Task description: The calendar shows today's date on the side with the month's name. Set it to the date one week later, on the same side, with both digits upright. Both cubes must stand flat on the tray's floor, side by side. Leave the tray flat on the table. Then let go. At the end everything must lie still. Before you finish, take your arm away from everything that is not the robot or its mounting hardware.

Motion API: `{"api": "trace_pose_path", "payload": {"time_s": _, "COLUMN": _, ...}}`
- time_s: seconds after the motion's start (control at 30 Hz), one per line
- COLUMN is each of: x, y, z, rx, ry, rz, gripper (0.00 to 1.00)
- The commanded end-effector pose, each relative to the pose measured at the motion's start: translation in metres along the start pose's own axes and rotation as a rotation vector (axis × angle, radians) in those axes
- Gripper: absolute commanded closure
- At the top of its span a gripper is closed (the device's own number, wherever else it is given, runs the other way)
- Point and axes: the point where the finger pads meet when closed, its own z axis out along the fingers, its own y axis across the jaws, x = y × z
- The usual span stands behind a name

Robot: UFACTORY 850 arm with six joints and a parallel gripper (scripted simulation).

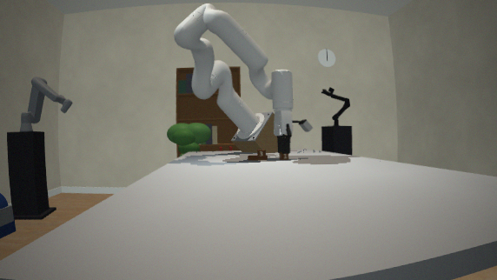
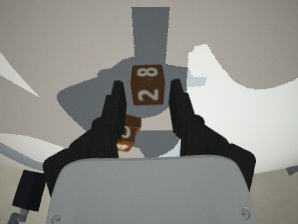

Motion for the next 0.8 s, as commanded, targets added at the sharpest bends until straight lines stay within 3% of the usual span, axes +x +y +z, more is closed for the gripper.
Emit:
{"api": "trace_pose_path", "payload": {"time_s": 0.0, "x": 0.0, "y": 0.001, "z": -0.01, "rx": -0.001, "ry": 0.0, "rz": 0.0, "gripper": 0.53}}
{"api": "trace_pose_path", "payload": {"time_s": 0.43, "x": 0.0, "y": 0.001, "z": -0.068, "rx": -0.001, "ry": 0.0, "rz": 0.0, "gripper": 0.53}}
{"api": "trace_pose_path", "payload": {"time_s": 0.73, "x": 0.0, "y": 0.001, "z": -0.076, "rx": -0.001, "ry": 0.0, "rz": 0.0, "gripper": 0.53}}
{"api": "trace_pose_path", "payload": {"time_s": 0.77, "x": 0.0, "y": 0.001, "z": -0.076, "rx": -0.001, "ry": 0.0, "rz": 0.0, "gripper": 0.0}}
